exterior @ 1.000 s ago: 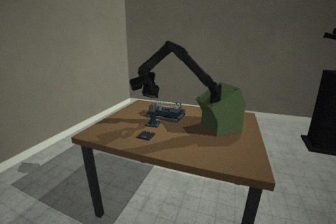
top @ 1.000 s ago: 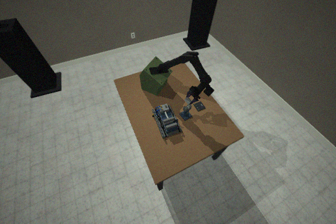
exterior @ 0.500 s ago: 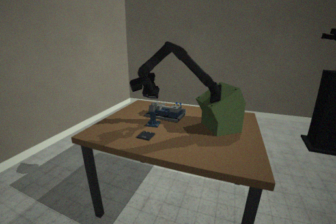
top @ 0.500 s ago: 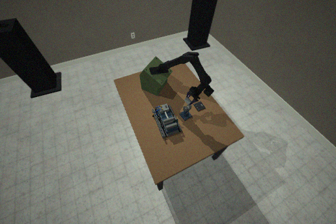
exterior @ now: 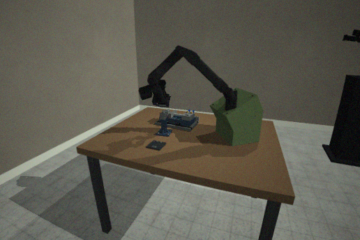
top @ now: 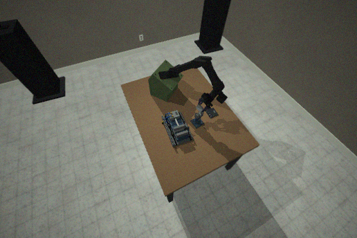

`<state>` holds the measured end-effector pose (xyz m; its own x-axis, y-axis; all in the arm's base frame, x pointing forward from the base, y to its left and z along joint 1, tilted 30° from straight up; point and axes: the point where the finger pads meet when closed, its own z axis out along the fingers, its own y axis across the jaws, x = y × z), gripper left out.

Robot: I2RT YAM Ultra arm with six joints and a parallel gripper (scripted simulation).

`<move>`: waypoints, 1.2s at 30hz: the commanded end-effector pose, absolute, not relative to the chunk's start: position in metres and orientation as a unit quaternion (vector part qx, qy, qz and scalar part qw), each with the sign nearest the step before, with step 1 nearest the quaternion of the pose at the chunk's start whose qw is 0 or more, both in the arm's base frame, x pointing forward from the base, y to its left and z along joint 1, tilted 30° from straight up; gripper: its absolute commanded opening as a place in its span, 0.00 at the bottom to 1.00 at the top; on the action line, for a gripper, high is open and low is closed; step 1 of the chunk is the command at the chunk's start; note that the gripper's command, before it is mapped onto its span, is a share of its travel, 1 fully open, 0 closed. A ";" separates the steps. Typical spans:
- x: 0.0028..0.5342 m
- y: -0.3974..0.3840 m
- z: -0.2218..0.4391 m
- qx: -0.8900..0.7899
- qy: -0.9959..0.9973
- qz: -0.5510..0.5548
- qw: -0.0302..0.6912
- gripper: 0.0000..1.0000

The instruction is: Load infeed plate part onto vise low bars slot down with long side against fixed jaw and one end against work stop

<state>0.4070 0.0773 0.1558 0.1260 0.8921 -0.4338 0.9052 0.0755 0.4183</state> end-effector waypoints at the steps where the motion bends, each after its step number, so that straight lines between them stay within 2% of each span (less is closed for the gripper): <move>1: 0.415 0.076 0.174 0.683 0.645 0.007 0.342 0.00; 36: 0.421 0.081 0.130 0.680 0.652 -0.015 0.335 0.00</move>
